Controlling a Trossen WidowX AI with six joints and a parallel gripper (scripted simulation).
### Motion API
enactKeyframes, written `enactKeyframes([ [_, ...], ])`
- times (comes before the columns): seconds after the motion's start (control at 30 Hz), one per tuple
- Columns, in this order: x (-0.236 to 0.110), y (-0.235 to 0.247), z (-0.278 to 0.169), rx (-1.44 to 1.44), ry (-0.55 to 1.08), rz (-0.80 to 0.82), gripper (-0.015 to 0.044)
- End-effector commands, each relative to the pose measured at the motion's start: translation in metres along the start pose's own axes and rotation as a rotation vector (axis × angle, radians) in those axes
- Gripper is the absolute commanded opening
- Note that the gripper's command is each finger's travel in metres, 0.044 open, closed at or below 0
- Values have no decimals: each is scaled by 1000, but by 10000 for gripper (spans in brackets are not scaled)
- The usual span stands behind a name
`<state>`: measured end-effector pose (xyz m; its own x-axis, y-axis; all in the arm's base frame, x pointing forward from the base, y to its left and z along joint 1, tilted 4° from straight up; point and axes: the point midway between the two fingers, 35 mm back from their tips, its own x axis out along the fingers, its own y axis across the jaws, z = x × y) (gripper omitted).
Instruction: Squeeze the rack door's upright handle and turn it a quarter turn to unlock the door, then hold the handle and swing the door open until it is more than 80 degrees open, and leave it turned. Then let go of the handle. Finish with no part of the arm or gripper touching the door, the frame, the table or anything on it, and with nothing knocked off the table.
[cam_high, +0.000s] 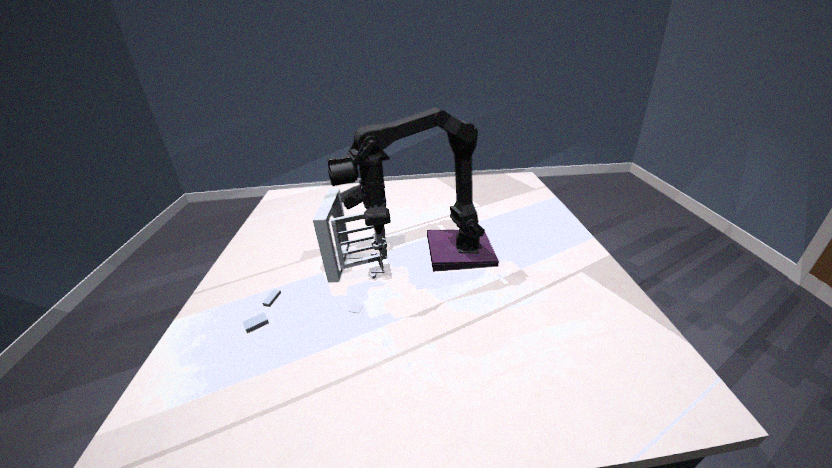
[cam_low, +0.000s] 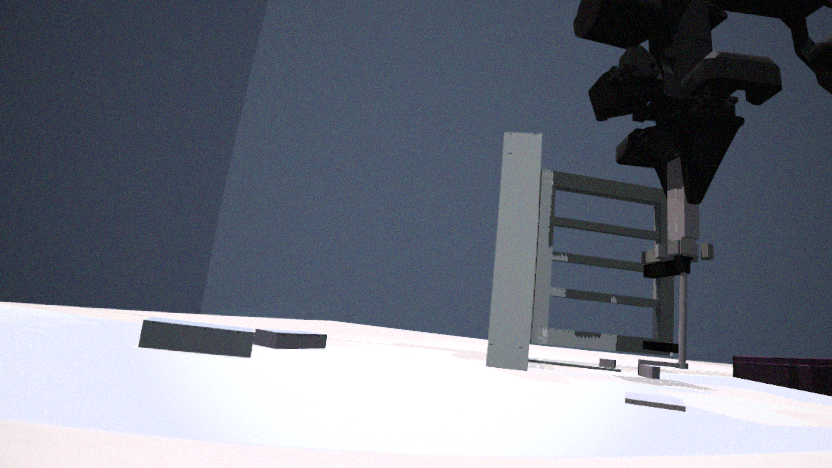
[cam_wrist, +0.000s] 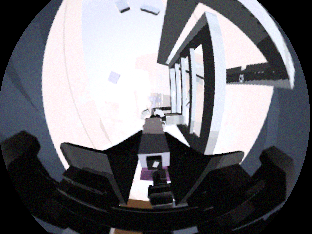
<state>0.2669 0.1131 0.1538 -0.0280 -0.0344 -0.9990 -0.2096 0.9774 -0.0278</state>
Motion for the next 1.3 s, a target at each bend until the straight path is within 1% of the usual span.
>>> enactKeyframes([
  [0.0, 0, 7, 2, 73, 4, 3, 12],
  [0.57, 0, 37, 14, 324, 3, 5, 12],
  [1.03, 0, 38, 15, 332, 3, 6, 12],
  [1.27, 0, 38, 15, 332, 3, 6, 196],
])
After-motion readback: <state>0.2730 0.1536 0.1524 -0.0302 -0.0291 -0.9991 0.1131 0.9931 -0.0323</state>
